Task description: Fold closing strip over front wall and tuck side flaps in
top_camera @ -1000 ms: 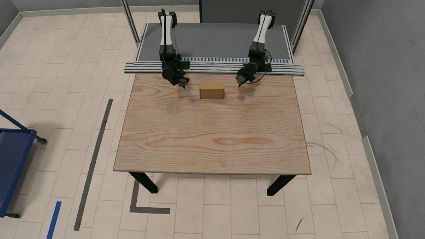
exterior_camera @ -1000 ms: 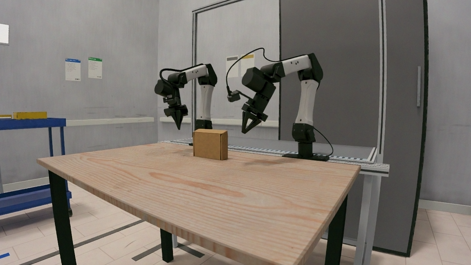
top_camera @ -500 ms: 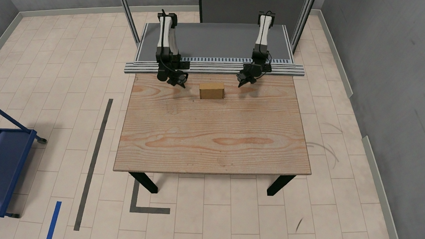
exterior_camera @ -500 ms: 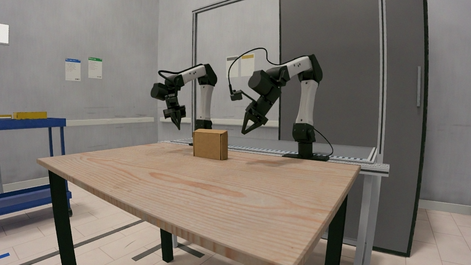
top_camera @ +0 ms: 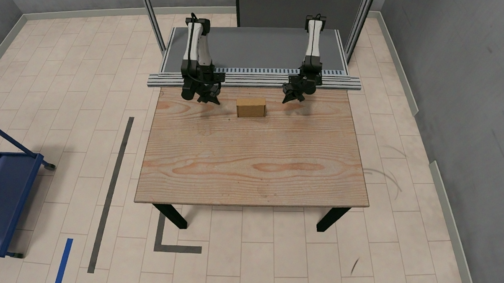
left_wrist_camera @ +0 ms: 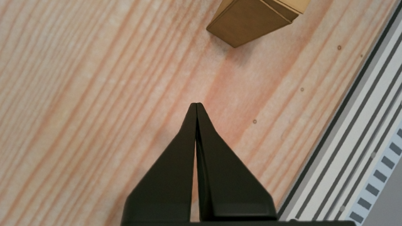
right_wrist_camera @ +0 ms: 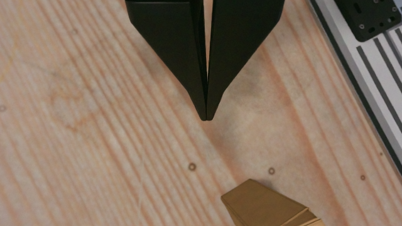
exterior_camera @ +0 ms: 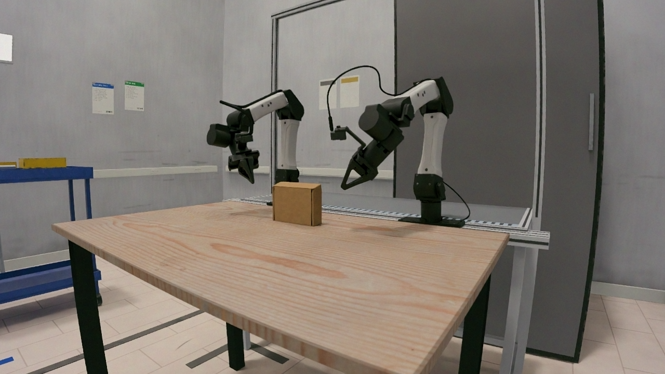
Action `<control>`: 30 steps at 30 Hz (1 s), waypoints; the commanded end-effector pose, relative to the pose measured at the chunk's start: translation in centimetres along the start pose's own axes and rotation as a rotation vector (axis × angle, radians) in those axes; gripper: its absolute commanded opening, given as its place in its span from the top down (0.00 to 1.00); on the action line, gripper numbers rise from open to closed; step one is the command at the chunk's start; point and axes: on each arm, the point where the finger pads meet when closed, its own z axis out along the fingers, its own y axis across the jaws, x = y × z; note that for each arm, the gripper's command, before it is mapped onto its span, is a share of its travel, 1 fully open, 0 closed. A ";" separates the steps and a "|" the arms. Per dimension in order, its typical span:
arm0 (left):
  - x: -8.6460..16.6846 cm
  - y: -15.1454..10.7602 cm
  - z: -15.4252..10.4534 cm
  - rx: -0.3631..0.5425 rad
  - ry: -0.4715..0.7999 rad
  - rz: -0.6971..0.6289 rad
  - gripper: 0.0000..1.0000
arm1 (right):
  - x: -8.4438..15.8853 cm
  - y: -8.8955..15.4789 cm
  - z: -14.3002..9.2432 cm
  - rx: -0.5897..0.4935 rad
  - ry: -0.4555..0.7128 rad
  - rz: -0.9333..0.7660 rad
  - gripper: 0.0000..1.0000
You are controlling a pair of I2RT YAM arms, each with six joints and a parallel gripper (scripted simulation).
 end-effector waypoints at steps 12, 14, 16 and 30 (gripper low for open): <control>-0.4 -0.1 -0.2 0.124 -0.122 0.202 0.99 | -0.6 0.0 -0.3 -0.119 -0.122 -0.208 0.99; -1.0 0.1 -0.4 0.129 -0.146 0.241 0.99 | -0.6 0.0 -0.3 -0.134 -0.138 -0.234 0.99; -1.0 0.1 -0.4 0.145 -0.163 0.268 0.99 | -0.6 0.0 -0.3 -0.150 -0.154 -0.261 0.99; -0.8 0.1 -0.3 0.240 -0.258 0.422 0.99 | -0.5 -0.1 -0.2 -0.242 -0.250 -0.419 0.99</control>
